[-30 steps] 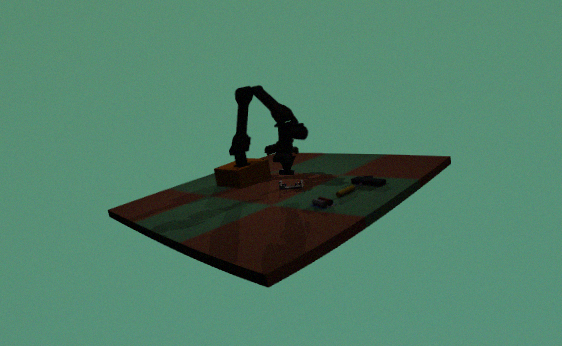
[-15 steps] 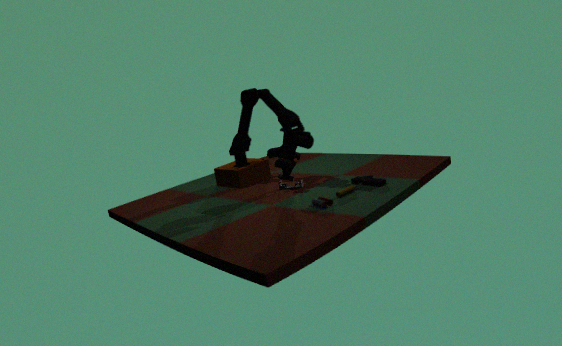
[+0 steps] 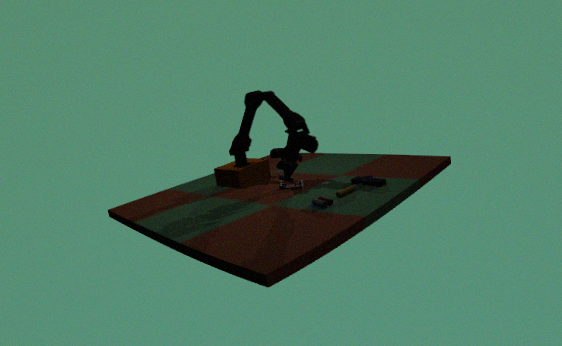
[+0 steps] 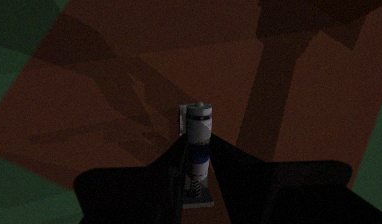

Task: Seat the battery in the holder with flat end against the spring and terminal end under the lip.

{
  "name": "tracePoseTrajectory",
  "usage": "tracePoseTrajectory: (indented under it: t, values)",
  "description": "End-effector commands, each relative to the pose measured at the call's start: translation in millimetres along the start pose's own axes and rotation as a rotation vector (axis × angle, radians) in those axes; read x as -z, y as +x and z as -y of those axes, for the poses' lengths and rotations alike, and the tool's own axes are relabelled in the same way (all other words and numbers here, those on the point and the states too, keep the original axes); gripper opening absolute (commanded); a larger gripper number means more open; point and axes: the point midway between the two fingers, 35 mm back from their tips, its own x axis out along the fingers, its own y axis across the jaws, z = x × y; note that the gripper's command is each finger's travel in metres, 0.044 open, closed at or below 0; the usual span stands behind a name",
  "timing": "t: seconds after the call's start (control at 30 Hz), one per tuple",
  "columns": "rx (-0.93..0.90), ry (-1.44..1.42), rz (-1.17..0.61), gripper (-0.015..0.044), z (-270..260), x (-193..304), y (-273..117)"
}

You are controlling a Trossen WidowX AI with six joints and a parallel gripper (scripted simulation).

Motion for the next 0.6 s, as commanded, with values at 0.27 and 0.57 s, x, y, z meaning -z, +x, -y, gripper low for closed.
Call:
tracePoseTrajectory:
  t: [0.27,0.57]
  values:
    - [-0.001,0.005,0.083,0.0065,-0.6,5.1,2.8]
    - [-0.002,0.005,0.142,0.0065,-0.5,8.4,5.7]
